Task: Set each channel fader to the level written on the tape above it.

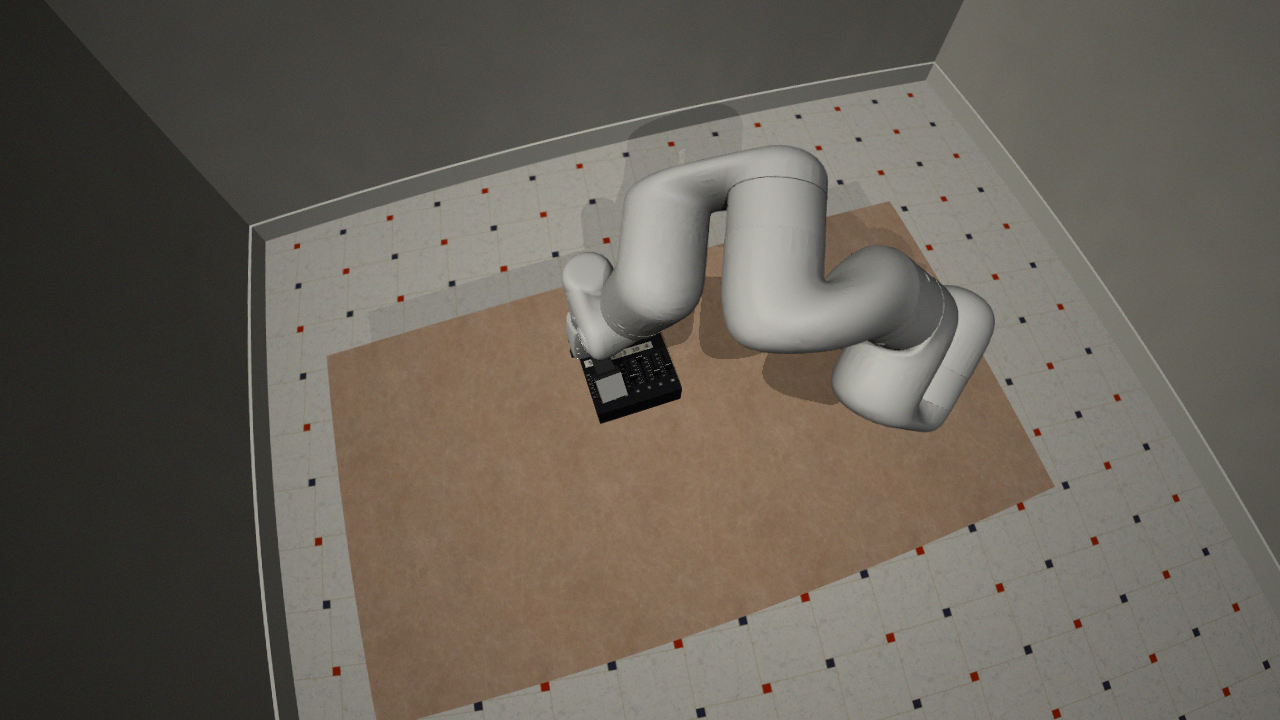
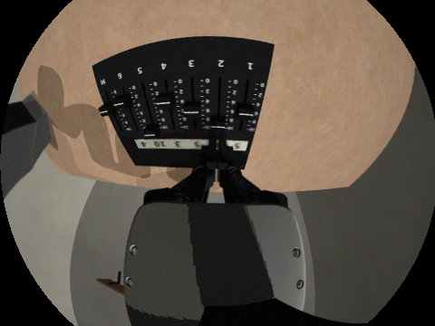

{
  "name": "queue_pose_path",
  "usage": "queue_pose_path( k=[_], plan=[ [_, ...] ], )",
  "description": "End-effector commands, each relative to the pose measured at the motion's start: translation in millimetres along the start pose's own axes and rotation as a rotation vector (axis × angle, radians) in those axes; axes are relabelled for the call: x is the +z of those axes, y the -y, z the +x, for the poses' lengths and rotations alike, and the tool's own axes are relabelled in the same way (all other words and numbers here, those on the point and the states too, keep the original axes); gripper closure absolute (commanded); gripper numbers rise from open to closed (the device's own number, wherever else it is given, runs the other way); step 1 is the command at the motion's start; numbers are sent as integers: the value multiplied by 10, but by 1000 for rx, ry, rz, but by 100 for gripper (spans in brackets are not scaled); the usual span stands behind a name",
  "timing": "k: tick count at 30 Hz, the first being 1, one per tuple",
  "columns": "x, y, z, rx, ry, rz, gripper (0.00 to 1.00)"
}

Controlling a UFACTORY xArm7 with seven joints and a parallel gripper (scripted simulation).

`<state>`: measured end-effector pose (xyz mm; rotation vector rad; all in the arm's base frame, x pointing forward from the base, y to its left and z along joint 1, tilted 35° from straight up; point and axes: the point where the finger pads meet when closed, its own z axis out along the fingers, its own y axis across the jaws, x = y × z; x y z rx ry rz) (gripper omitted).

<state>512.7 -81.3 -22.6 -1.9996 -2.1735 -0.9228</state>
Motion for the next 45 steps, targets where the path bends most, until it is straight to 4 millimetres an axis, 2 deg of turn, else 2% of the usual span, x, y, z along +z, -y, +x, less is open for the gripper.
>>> queue_pose_path(
  k=[1, 45],
  plan=[
    [-14, -11, -10, 0, 3, -3, 100],
    [-13, -11, 174, 0, 3, -3, 100]
  ],
)
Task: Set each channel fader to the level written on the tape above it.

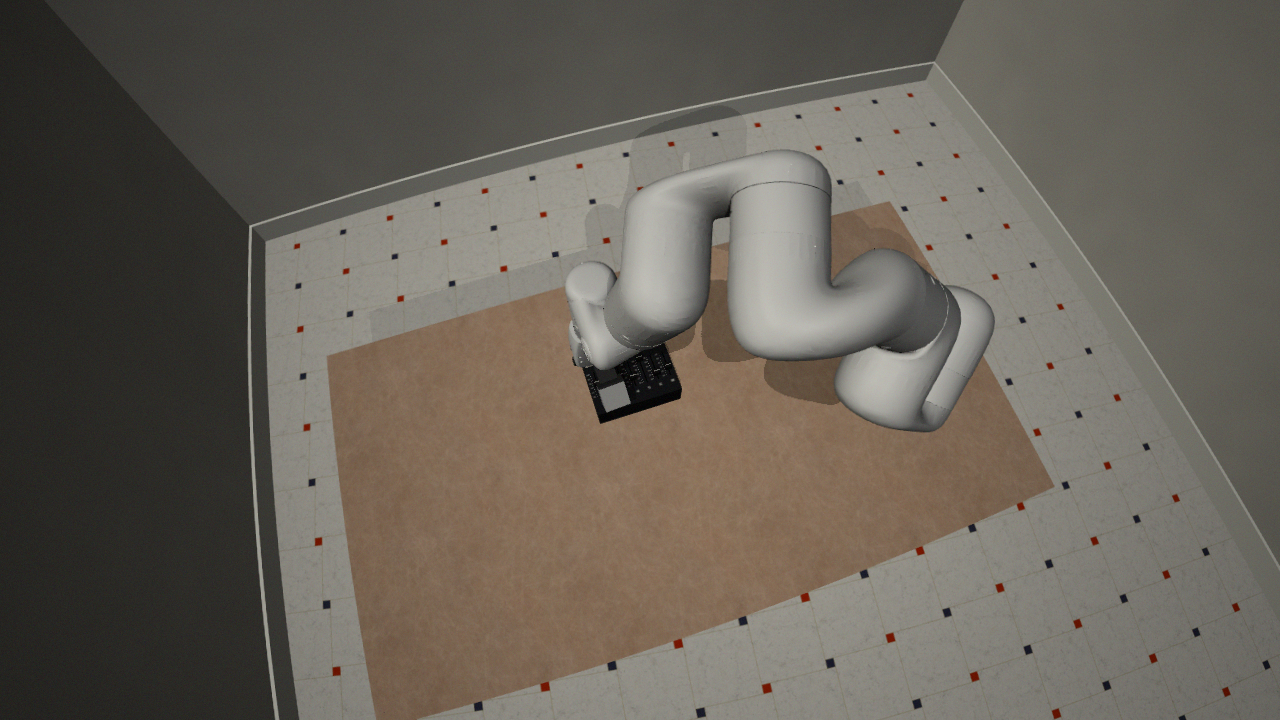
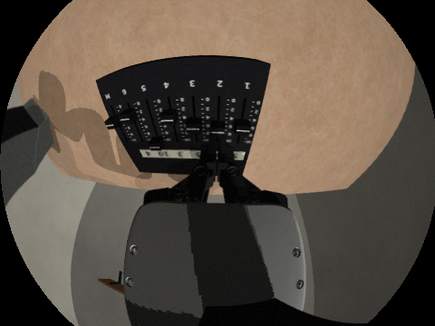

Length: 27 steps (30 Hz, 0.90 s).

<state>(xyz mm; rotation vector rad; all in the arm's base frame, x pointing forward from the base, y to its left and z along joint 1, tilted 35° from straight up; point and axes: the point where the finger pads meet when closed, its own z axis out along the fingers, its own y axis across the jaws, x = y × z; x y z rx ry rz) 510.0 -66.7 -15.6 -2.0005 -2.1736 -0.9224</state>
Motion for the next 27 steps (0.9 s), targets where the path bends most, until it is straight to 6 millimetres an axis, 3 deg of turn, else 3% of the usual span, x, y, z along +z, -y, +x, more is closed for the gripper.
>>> queue_pose_path(
  k=[1, 27],
  plan=[
    [-12, -10, 15, 0, 2, -2, 100],
    [-12, -10, 60, 0, 2, -2, 100]
  ],
)
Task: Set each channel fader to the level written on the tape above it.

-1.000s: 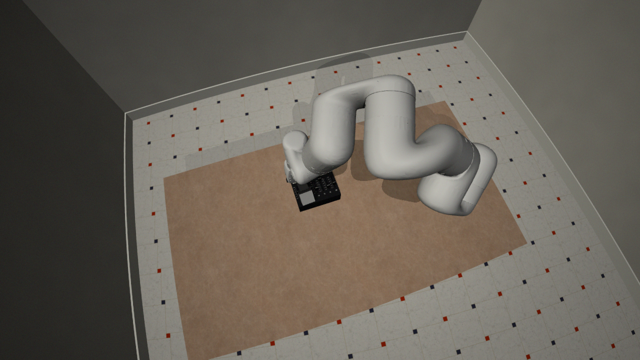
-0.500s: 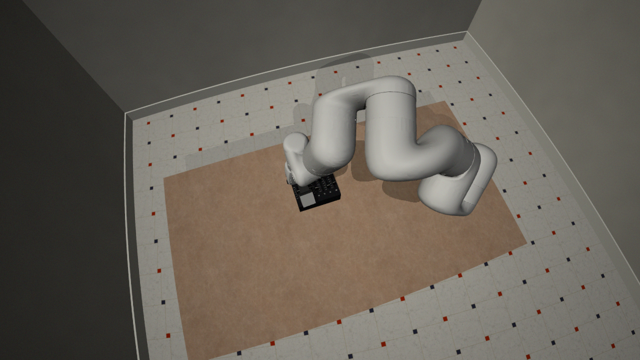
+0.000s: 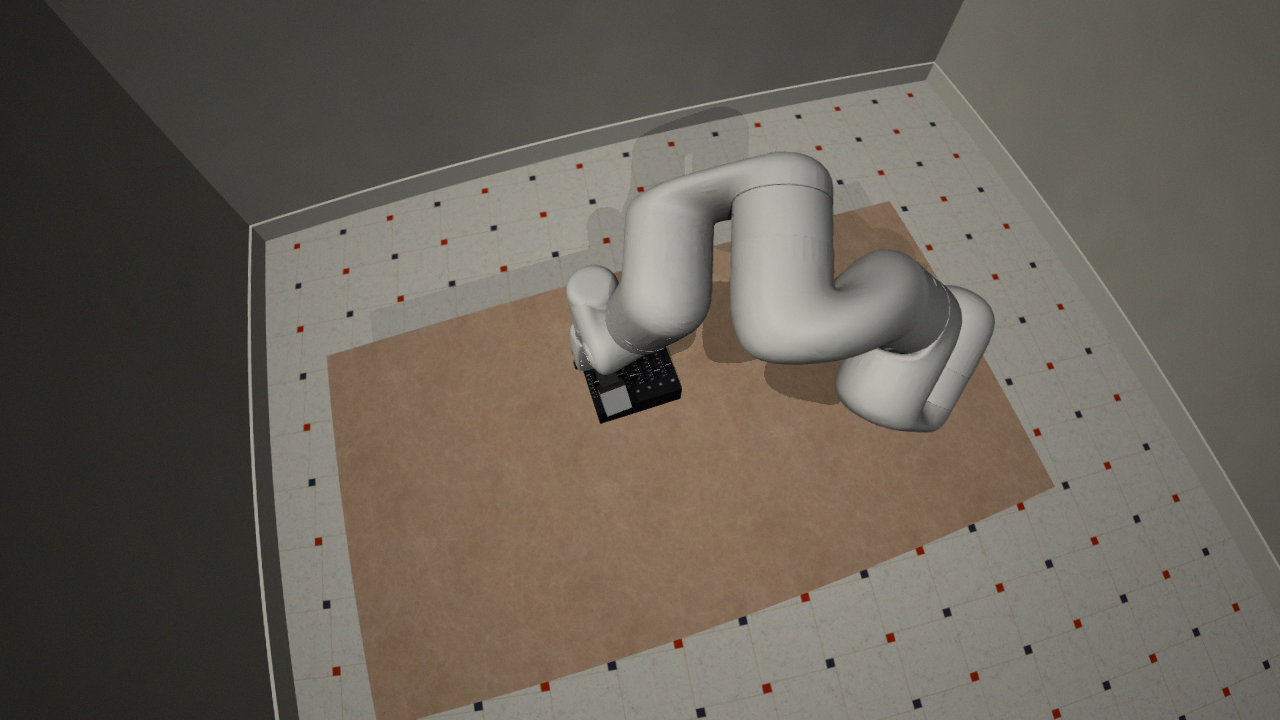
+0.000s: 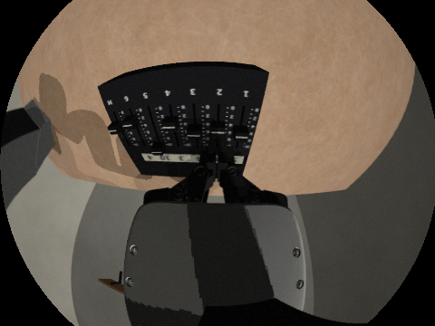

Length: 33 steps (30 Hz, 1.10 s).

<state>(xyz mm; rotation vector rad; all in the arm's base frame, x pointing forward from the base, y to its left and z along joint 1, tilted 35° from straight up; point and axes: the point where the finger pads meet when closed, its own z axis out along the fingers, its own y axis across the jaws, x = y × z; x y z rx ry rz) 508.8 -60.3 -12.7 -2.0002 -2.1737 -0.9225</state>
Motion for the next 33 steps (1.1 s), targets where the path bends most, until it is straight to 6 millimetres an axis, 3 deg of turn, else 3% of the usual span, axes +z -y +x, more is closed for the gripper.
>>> queue_pose_path(
  k=[1, 33],
  plan=[
    [-12, -10, -12, 0, 3, -2, 100],
    [-12, -10, -71, 0, 3, -2, 100]
  ],
)
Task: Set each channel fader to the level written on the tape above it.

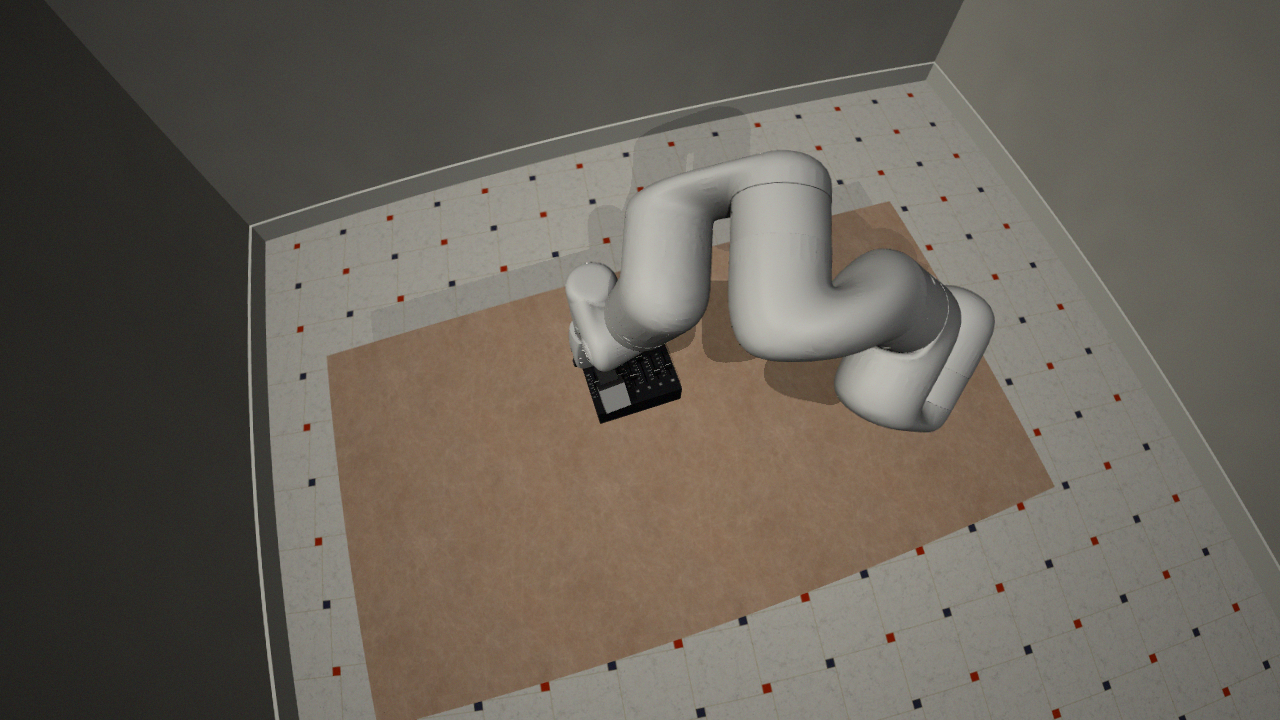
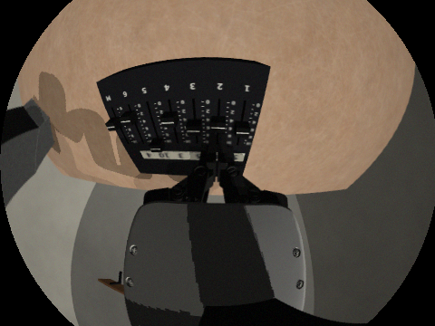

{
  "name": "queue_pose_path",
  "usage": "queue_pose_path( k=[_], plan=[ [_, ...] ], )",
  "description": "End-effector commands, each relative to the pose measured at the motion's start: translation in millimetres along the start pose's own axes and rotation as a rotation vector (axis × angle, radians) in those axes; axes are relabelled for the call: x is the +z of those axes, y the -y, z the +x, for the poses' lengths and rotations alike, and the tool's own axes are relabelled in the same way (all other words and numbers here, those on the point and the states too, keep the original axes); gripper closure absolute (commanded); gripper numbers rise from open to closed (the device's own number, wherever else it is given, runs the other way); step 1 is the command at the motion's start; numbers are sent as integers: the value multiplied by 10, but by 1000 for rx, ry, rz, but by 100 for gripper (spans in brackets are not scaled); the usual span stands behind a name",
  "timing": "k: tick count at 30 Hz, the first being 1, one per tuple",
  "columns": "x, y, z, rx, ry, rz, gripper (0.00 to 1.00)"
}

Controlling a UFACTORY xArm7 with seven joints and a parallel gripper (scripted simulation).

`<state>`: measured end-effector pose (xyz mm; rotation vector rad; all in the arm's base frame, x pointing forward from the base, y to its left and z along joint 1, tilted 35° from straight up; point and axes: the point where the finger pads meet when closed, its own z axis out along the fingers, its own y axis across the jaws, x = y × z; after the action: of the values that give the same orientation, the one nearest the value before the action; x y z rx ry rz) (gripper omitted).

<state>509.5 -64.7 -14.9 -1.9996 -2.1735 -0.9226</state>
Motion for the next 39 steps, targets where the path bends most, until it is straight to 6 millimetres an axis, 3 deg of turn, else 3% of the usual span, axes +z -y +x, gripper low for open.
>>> queue_pose_path(
  k=[1, 8, 24, 39],
  plan=[
    [-14, -12, -22, 0, 3, -3, 100],
    [-54, -12, -22, 0, 3, -3, 100],
    [-399, -11, -21, 0, 3, -3, 100],
    [-413, -11, -21, 0, 3, -3, 100]
  ],
)
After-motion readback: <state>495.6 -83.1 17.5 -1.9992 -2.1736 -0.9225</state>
